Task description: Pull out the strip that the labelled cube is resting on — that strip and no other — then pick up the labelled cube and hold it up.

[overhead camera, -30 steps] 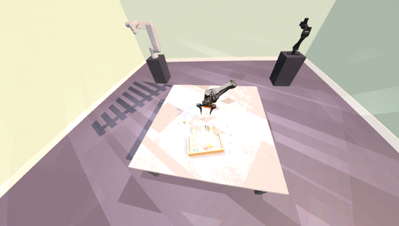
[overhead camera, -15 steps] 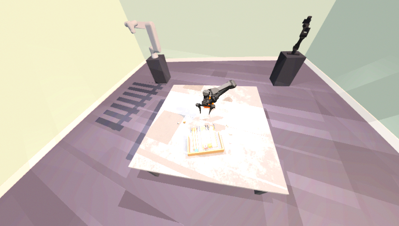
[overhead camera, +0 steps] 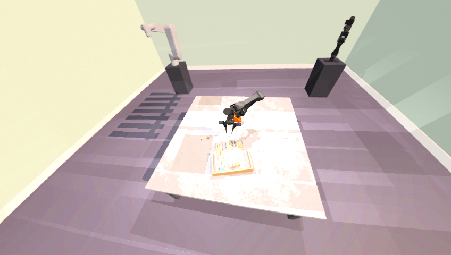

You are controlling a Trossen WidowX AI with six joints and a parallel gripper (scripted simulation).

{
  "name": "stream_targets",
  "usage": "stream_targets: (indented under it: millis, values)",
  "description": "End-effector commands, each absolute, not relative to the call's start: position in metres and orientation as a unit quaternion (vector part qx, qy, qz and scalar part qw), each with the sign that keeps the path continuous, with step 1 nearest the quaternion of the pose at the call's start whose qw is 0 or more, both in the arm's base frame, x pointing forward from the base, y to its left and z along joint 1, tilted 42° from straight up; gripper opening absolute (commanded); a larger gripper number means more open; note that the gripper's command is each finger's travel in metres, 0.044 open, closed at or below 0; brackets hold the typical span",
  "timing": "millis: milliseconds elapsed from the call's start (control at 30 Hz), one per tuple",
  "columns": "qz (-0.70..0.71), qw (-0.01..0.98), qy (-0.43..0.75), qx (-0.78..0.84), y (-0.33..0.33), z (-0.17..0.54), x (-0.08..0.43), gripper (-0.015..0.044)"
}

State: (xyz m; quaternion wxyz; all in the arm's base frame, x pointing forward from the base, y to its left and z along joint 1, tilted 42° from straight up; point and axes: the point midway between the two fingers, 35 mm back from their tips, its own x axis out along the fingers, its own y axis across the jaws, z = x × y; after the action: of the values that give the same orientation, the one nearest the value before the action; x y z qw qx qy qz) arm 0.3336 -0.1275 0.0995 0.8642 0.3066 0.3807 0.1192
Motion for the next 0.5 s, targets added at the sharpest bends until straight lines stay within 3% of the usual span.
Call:
stream_targets:
  millis: [0, 133, 467]
  values:
    - [0.156, 0.839, 0.444, 0.274, -0.12, 0.084, 0.351, 0.0111]
    - [0.206, 0.801, 0.508, 0.24, -0.108, 0.066, 0.367, 0.0006]
    - [0.317, 0.705, 0.611, 0.17, -0.075, 0.033, 0.38, 0.0]
